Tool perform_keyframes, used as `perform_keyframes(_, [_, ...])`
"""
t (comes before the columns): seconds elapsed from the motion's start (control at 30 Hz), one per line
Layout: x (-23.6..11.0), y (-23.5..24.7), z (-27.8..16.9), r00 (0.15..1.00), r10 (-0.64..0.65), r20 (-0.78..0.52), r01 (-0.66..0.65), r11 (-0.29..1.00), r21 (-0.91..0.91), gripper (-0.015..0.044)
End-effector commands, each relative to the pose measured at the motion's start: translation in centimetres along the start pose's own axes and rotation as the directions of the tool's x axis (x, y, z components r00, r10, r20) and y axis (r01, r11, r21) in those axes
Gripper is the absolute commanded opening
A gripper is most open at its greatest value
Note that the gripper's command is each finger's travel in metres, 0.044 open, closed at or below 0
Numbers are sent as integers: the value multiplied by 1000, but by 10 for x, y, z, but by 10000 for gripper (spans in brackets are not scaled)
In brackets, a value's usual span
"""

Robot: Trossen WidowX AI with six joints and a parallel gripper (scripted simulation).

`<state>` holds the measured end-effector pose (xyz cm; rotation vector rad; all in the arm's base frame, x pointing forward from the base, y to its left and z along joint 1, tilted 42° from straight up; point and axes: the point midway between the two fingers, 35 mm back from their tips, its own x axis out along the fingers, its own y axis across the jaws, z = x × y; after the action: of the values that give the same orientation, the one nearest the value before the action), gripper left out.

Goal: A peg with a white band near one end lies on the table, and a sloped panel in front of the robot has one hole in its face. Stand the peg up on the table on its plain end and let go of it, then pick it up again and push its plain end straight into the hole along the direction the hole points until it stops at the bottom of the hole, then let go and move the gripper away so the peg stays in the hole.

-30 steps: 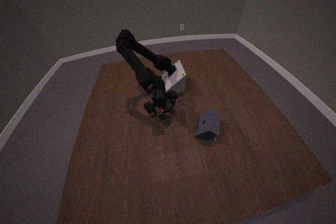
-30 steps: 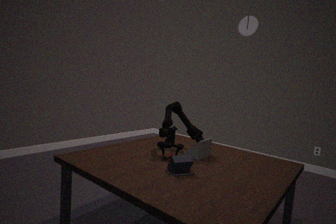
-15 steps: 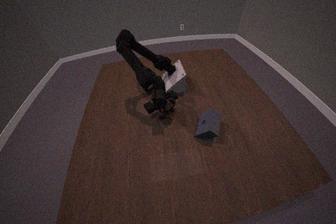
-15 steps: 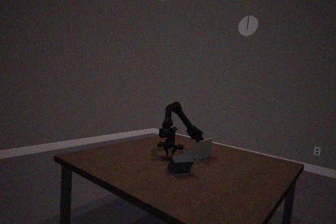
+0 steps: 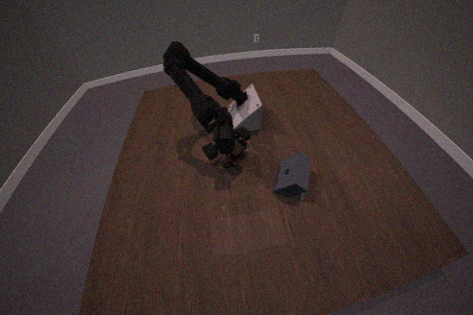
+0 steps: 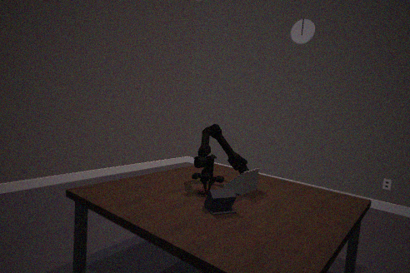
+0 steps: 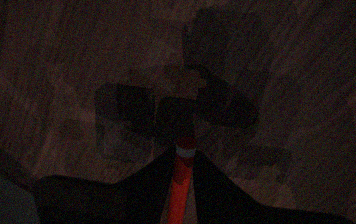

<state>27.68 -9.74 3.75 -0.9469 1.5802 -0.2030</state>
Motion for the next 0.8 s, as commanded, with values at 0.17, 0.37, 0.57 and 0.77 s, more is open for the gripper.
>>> perform_keyframes(0.17, [0, 0, 0, 1000, 0, 6, 0, 1000, -2, 49])
perform_keyframes(0.37, [-4, 0, -2, 998, 0, 60, 0, 1000, 0, 49])
perform_keyframes(0.57, [-7, 0, -4, 994, 1, 111, 0, 1000, -1, 49])
perform_keyframes(0.77, [-11, 0, -7, 987, 1, 163, 0, 1000, -1, 49])
